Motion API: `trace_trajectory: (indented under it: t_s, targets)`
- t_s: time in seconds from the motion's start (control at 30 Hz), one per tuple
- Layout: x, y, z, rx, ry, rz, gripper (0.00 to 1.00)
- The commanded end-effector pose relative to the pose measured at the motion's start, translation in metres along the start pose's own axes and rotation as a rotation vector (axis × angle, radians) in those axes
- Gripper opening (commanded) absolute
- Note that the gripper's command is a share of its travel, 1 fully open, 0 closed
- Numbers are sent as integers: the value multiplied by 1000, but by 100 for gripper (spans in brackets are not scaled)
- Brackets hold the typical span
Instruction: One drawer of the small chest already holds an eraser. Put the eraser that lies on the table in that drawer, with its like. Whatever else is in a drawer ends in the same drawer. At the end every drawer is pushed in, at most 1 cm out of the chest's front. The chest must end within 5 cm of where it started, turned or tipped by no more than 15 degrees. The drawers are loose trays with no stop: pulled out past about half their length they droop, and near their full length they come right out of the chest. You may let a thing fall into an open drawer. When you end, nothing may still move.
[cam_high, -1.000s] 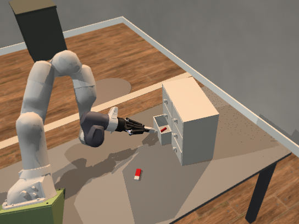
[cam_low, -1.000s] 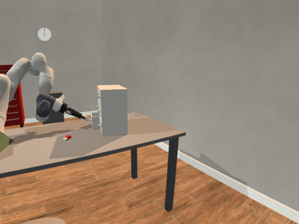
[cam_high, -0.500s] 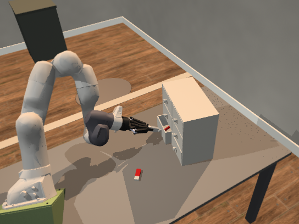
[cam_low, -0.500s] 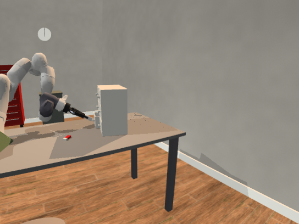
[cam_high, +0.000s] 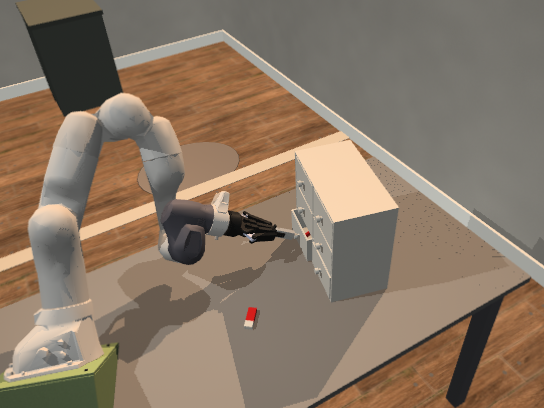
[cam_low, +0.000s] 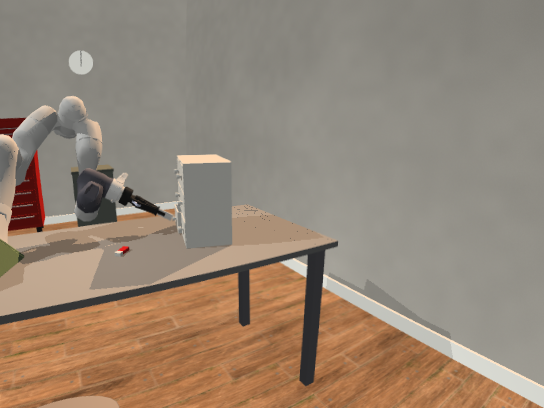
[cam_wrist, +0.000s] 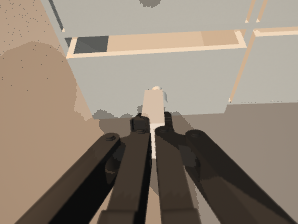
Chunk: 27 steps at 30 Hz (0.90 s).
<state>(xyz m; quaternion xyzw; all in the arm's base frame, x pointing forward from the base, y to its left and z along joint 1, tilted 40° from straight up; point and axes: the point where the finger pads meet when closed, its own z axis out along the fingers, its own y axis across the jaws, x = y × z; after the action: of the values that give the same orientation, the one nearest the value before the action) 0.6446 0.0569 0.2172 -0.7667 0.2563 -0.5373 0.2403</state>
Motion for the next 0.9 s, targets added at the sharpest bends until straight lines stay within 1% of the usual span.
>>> trace_trajectory:
  t_s: [0.0, 0.47, 0.87]
  targets:
    - [0, 3, 5, -6, -8, 4, 0]
    - [4, 3, 13, -6, -8, 4, 0]
    - [5, 3, 15, -6, -8, 4, 0]
